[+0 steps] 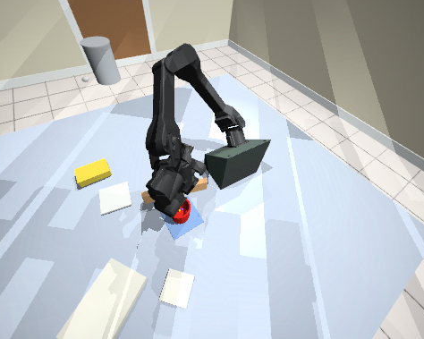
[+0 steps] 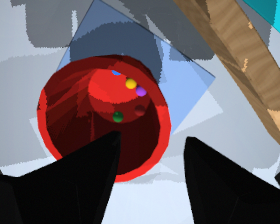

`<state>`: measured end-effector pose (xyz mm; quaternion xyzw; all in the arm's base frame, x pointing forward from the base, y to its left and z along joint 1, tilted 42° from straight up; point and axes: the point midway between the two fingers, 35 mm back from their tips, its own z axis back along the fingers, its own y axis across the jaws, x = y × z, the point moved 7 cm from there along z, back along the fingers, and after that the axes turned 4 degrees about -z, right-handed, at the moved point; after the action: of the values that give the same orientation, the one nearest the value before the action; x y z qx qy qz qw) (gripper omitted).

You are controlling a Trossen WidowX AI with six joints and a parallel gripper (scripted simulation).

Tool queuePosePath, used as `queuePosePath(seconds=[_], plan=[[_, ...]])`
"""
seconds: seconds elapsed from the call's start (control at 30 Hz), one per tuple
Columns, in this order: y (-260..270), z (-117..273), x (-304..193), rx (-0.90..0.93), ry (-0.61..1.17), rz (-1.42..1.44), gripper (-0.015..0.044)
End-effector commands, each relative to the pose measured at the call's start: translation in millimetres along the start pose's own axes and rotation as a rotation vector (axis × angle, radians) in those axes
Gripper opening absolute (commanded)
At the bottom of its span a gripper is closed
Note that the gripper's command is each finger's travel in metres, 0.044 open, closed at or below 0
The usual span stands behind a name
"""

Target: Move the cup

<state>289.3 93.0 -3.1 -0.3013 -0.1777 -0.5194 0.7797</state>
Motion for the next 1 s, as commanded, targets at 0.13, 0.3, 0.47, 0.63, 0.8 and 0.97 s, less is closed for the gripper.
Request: queuePosePath(seconds=[0.13,0.3,0.47,0.63,0.8,0.97], plan=[[-2,-18,-1,-0.016,-0.005,0.014,0.0148],[-2,-26,-1,-0.016,-0.006,0.014,0.0148],[-2,-34,-1,-0.016,-0.006,0.014,0.0148],[-3,-42,-1,-0.017,-0.007,0.014,0.0148],[-3,-50,0,-0.017,-0.008,0.013,0.0148],[-4,-54,0,-0.018,-0.008,0.013,0.0148]])
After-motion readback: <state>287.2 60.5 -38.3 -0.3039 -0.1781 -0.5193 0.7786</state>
